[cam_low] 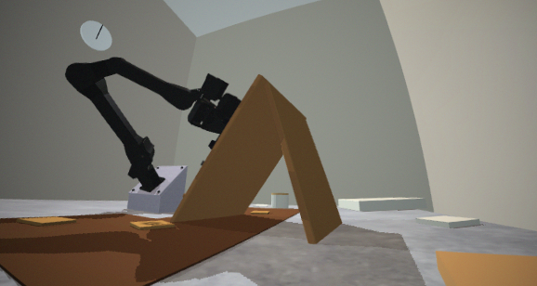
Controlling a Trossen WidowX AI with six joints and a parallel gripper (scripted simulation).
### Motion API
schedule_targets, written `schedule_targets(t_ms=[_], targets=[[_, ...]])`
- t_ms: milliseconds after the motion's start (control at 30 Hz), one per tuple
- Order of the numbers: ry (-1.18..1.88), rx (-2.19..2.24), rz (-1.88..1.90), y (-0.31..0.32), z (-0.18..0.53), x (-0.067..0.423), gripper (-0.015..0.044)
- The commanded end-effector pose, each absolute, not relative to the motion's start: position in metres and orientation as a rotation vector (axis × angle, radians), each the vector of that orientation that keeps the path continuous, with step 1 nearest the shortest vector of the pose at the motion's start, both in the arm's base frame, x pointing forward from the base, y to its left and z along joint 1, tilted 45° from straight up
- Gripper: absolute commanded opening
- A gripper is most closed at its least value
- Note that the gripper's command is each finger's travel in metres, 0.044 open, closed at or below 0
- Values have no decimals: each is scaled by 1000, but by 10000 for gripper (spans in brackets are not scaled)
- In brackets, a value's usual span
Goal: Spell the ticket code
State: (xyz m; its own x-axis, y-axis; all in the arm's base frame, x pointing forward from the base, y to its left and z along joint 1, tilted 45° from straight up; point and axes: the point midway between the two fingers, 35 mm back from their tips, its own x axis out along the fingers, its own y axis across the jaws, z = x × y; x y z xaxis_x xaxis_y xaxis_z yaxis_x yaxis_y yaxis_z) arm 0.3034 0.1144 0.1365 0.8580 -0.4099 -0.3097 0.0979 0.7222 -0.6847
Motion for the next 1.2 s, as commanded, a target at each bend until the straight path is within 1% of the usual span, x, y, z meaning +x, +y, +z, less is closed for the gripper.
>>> schedule_targets(t_ms=[0, 700, 1067, 1167], targets=[[466, -712, -294, 116, 138, 301, 295], [467, -712, -293, 121, 142, 292, 295], [470, -715, -291, 120, 140, 293, 6], [470, -715, -291, 120, 140, 293, 0]])
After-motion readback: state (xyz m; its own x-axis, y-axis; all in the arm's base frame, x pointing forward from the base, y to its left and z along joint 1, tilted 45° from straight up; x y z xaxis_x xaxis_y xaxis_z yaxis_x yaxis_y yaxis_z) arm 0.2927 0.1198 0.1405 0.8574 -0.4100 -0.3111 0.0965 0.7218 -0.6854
